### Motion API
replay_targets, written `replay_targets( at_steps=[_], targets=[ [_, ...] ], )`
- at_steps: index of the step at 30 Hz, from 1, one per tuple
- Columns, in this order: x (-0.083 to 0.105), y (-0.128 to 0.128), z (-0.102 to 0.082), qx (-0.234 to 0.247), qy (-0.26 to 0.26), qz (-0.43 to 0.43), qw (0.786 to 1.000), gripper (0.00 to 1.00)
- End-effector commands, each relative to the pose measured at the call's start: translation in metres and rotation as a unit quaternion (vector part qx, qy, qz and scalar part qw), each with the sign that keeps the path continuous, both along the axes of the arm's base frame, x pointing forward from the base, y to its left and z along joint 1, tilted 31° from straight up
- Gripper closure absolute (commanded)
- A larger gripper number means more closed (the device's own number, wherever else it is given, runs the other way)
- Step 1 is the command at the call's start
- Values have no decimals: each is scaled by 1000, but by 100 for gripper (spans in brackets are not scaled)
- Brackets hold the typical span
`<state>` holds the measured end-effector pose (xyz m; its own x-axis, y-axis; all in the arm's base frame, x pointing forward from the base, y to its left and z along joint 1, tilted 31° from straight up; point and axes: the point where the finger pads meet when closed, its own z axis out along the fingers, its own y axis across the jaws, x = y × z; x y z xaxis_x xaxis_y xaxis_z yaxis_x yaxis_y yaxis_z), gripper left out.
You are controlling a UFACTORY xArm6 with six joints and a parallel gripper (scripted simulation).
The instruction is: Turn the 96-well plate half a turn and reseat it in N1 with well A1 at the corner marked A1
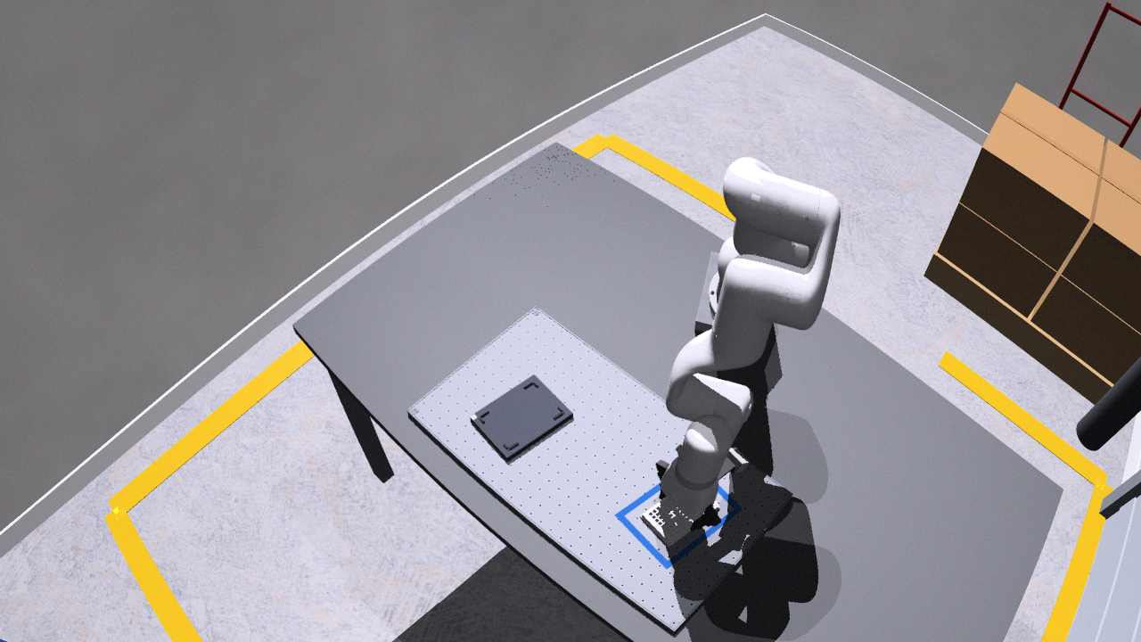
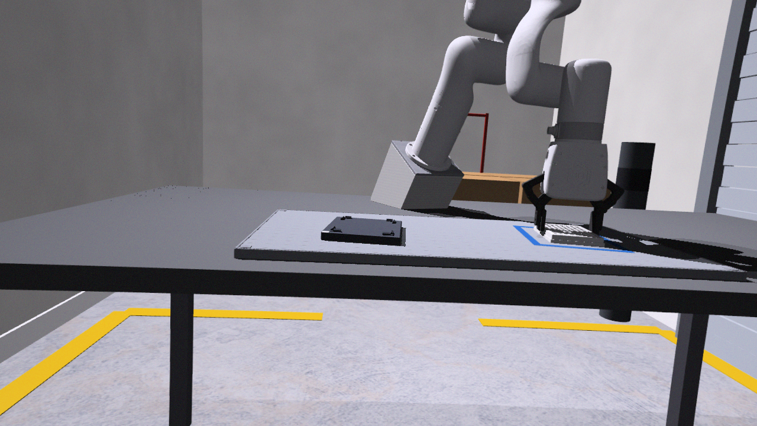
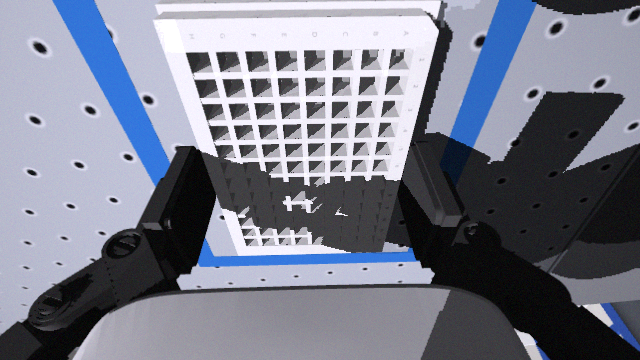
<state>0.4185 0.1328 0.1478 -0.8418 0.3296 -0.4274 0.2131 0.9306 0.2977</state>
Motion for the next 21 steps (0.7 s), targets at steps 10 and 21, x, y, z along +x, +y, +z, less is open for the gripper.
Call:
replay_targets(
  at_steps=[10, 21],
  targets=[
    [-13, -4, 26, 1, -2, 0, 1000, 0],
    [-25, -8, 46, 1, -2, 0, 1000, 0]
  ],
)
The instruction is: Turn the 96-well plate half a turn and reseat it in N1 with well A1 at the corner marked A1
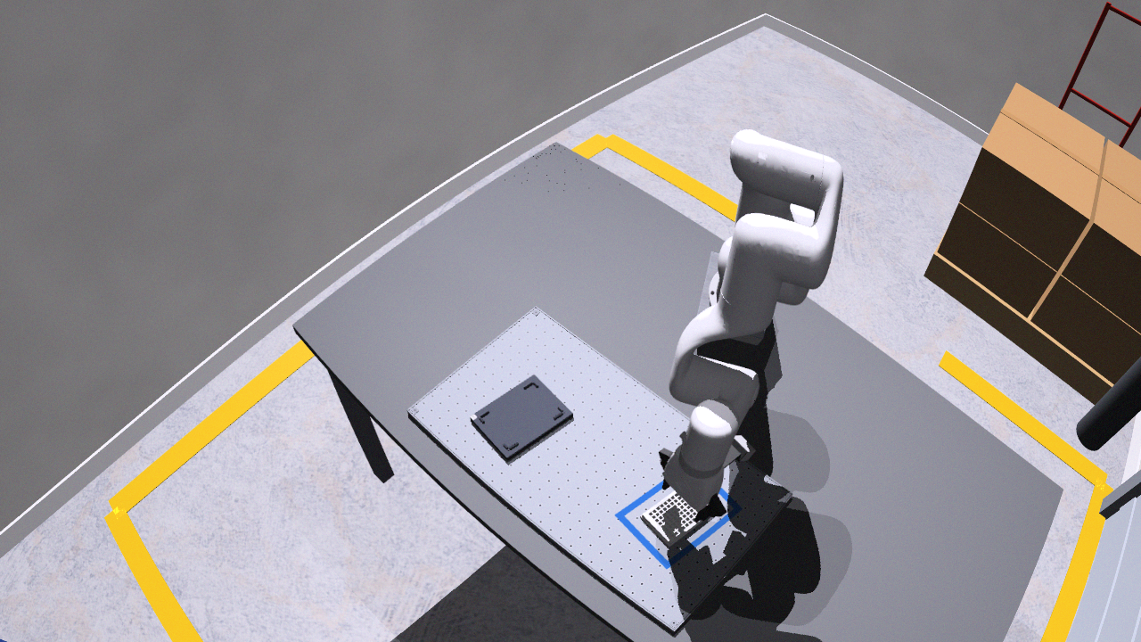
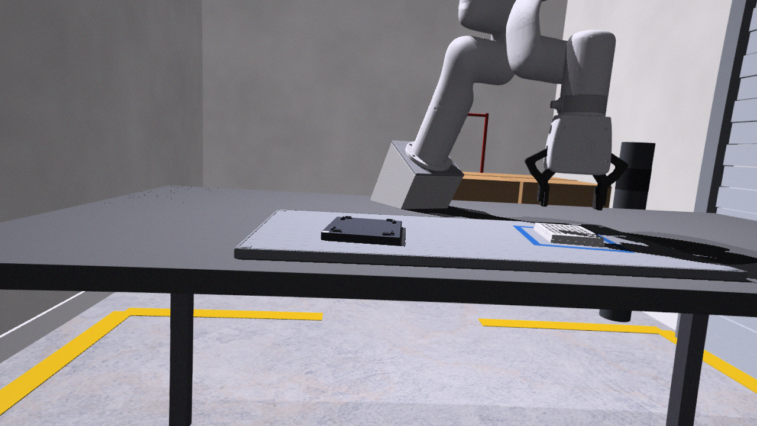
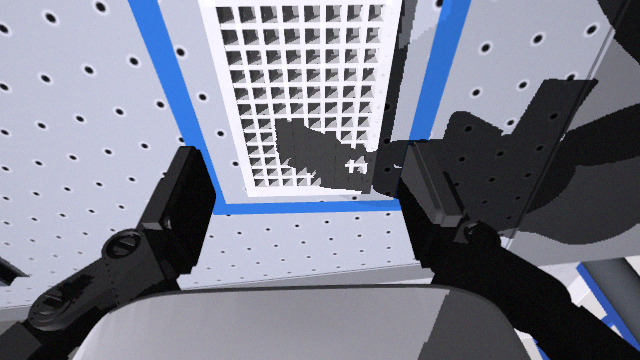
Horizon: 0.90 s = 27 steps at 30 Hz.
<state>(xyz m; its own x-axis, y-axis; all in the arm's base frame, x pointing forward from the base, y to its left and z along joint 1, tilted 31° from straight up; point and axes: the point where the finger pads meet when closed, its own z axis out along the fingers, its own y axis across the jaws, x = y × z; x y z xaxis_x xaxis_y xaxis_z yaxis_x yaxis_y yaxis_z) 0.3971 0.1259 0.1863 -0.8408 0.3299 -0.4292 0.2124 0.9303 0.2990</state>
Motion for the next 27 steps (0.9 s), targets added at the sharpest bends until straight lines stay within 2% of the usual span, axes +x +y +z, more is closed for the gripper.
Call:
replay_targets(
  at_steps=[1, 14, 27],
  targets=[
    [-5, -2, 10, 0, -1, 0, 1000, 0],
    [-22, -7, 39, 0, -1, 0, 1000, 0],
    [-22, -7, 39, 0, -1, 0, 1000, 0]
  ],
)
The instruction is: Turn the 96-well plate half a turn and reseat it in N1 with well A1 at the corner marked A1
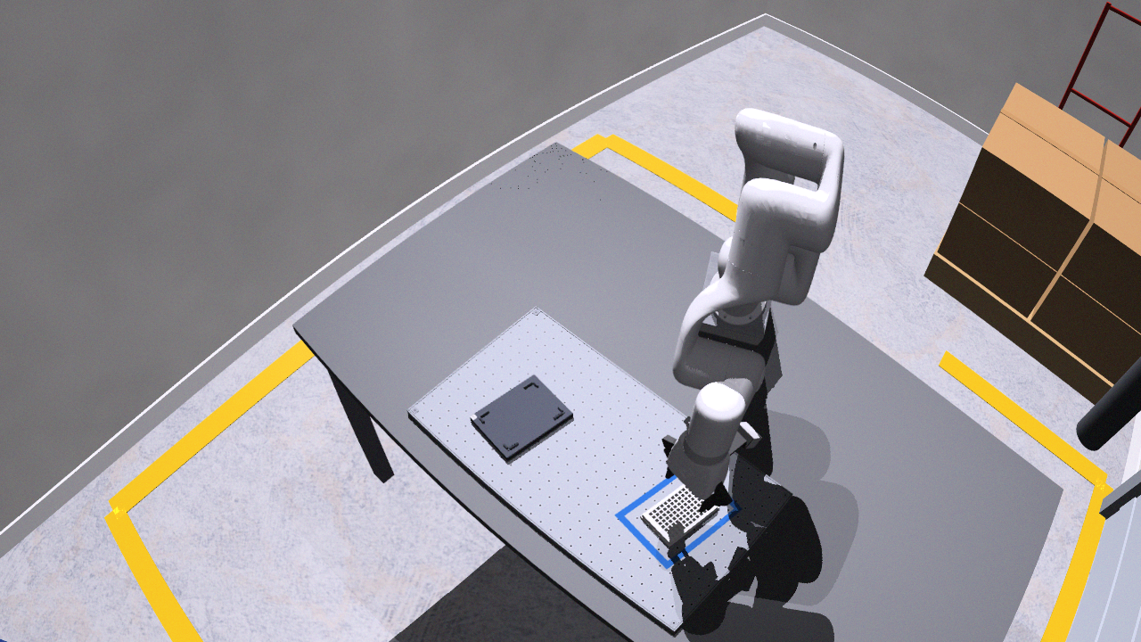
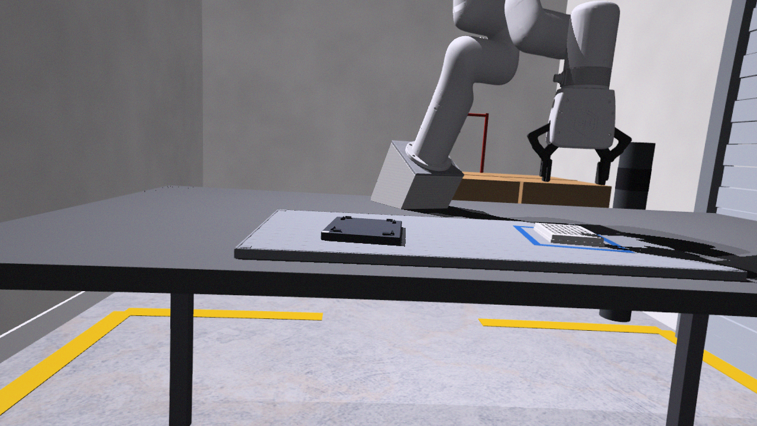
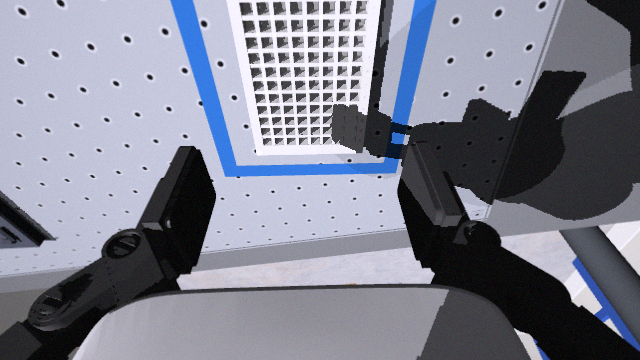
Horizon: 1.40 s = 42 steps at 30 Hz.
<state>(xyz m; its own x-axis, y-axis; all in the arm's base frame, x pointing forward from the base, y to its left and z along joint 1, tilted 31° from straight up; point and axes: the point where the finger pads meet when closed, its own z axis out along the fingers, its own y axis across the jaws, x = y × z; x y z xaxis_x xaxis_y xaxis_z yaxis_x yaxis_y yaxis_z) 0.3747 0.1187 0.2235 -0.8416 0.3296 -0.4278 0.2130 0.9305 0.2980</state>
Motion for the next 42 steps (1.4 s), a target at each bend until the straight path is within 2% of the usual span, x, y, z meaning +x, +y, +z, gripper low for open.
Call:
replay_targets(
  at_steps=[1, 10, 16, 22, 24, 31, 39, 41, 42],
  targets=[
    [1, 0, 2, 1, -2, 0, 1000, 0],
    [1, 0, 2, 1, -2, 0, 1000, 0],
    [1, 0, 2, -49, -18, 85, 995, 0],
    [1, 0, 2, -98, -34, 169, 980, 0],
    [1, 0, 2, -98, -34, 169, 980, 0],
    [1, 0, 2, -154, -52, 265, 950, 0],
    [1, 0, 2, -216, -71, 371, 900, 0],
    [1, 0, 2, -216, -71, 371, 900, 0],
    [1, 0, 2, -223, -74, 384, 893, 0]
  ],
)
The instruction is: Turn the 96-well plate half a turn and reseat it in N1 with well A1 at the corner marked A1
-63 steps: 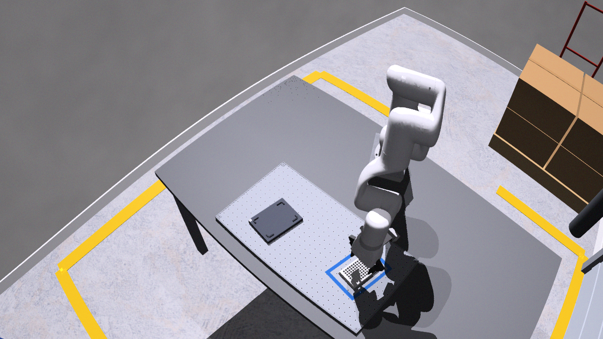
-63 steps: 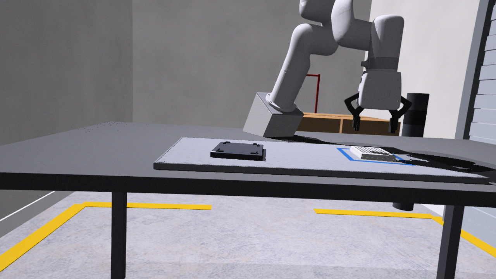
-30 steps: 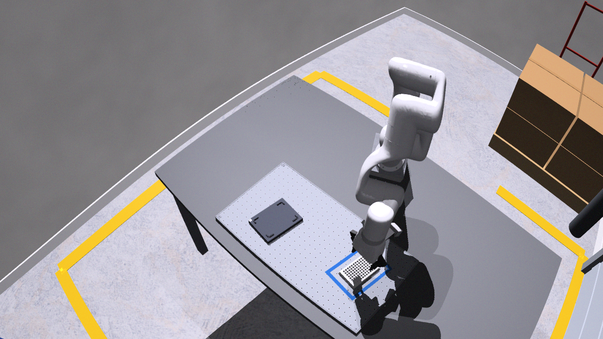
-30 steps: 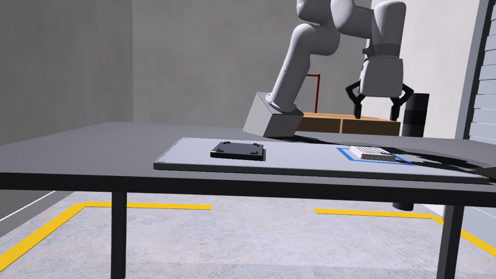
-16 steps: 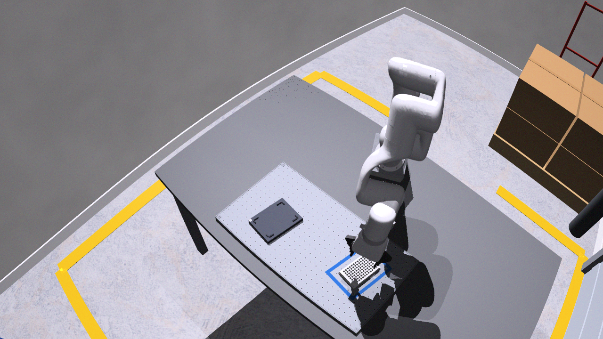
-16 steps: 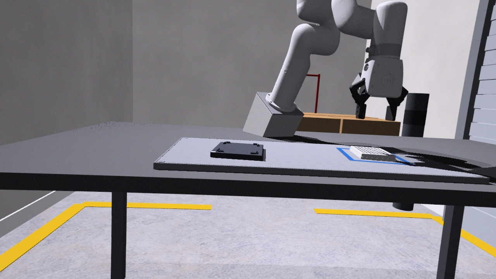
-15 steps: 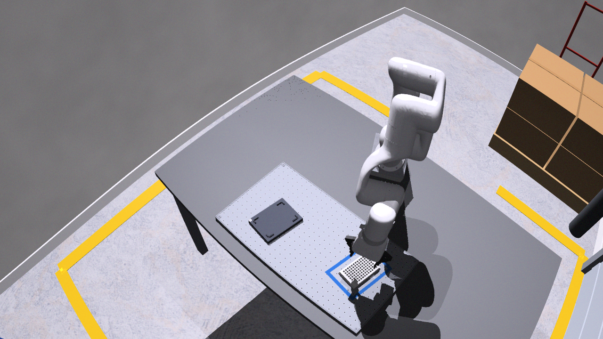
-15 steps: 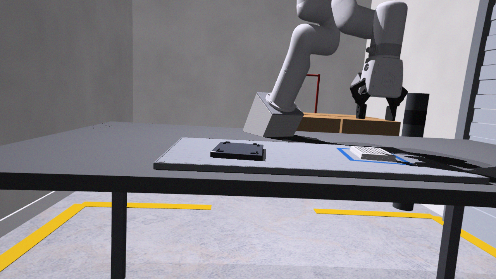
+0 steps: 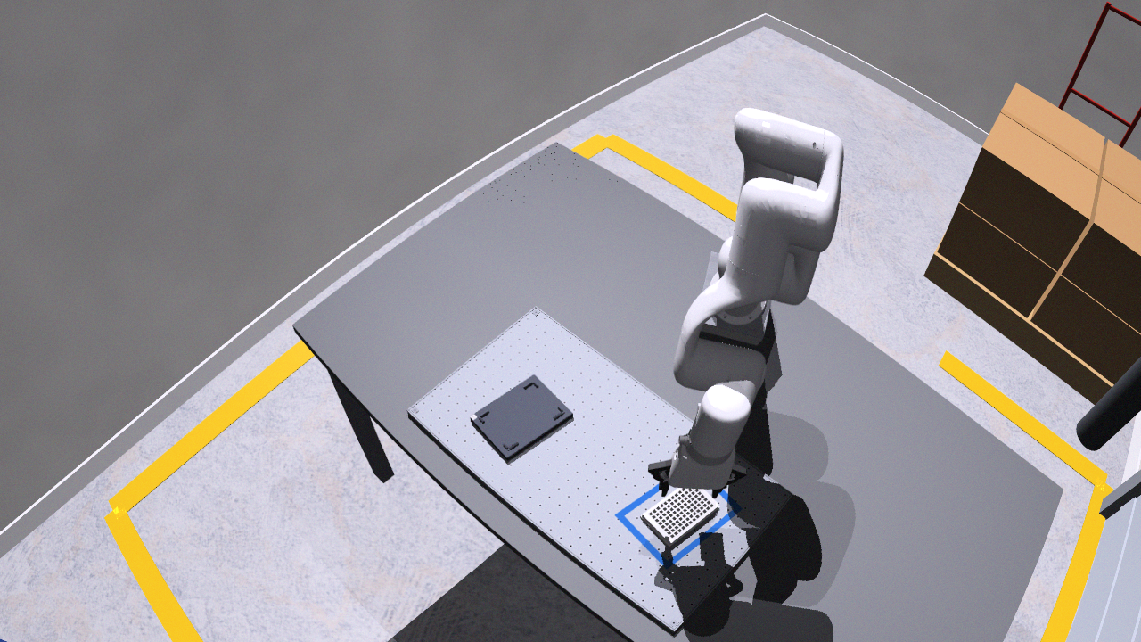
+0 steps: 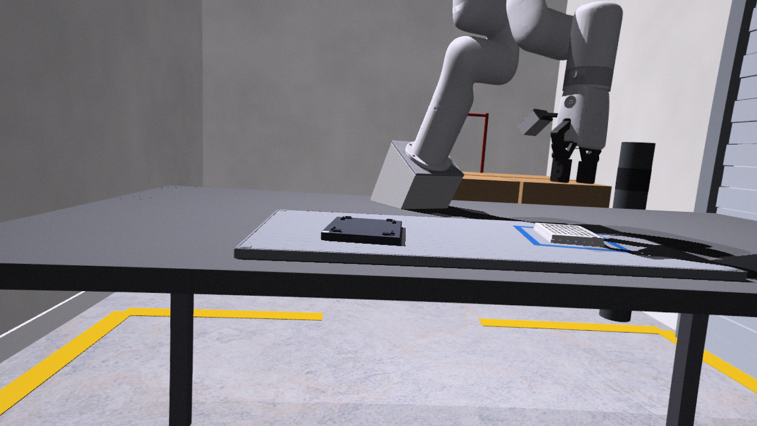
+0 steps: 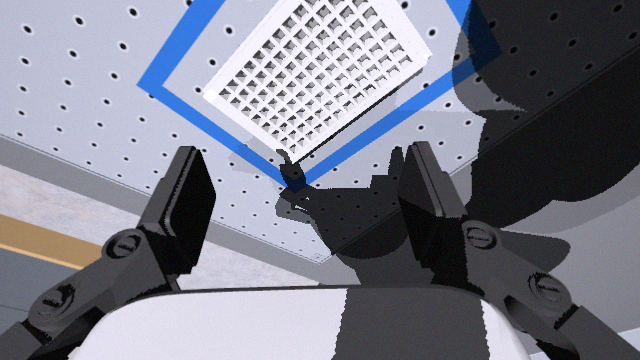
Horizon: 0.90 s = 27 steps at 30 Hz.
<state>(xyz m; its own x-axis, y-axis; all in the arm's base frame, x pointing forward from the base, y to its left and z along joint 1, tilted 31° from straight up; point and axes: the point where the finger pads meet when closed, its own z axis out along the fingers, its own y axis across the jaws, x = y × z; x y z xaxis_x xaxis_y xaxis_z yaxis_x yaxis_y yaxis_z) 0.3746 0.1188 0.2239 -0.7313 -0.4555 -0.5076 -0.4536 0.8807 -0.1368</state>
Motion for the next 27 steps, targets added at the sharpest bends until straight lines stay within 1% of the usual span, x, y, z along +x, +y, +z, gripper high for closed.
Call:
replay_targets(
  at_steps=[1, 7, 14, 16, 21, 26, 27],
  targets=[
    [1, 0, 1, -24, -6, 71, 997, 0],
    [1, 0, 1, -74, -21, 155, 985, 0],
    [1, 0, 1, -132, -37, 252, 958, 0],
    [1, 0, 1, -132, -37, 252, 958, 0],
    [1, 0, 1, -172, -49, 318, 931, 0],
    [1, 0, 1, -173, -49, 320, 930, 0],
    [3, 1, -3, -181, -51, 333, 924, 0]
  ],
)
